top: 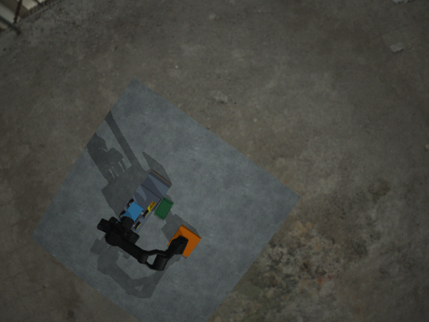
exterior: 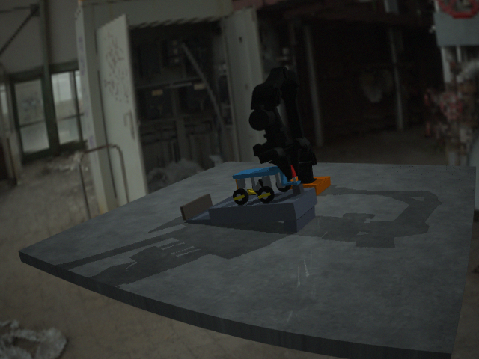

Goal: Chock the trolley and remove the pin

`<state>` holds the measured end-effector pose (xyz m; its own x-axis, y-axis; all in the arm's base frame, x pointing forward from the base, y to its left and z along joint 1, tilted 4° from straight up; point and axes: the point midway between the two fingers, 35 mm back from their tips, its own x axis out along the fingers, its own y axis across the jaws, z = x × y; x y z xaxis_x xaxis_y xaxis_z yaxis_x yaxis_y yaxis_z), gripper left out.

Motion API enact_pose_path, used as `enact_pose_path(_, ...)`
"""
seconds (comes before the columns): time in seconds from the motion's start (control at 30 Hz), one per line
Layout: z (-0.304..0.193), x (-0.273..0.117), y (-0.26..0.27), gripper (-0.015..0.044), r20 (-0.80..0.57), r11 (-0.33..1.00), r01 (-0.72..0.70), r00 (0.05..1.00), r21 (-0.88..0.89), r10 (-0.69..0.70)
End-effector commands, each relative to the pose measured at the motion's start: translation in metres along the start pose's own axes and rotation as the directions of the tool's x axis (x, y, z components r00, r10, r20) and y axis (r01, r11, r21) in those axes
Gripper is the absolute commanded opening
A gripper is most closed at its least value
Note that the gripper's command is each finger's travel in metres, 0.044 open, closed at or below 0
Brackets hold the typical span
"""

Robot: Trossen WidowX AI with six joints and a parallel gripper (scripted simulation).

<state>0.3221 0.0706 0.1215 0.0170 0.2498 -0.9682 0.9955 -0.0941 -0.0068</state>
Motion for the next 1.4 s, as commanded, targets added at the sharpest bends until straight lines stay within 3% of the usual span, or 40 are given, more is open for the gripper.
enact_pose_path(0.0, 0.0, 0.0, 0.0, 0.0164, 0.0, 1.0, 0.0, 1.0, 0.0, 0.0)
enact_pose_path(0.13, 0.0, 0.0, 0.0, 0.0059, 0.0, 1.0, 0.0, 1.0, 0.0, 0.0)
enact_pose_path(0.43, 0.0, 0.0, 0.0, 0.0, 0.0, 1.0, 0.0, 1.0, 0.0, 0.0)
enact_pose_path(1.37, -0.002, -0.021, -0.002, 0.0, -0.004, 1.0, 0.002, 1.0, 0.005, -0.002)
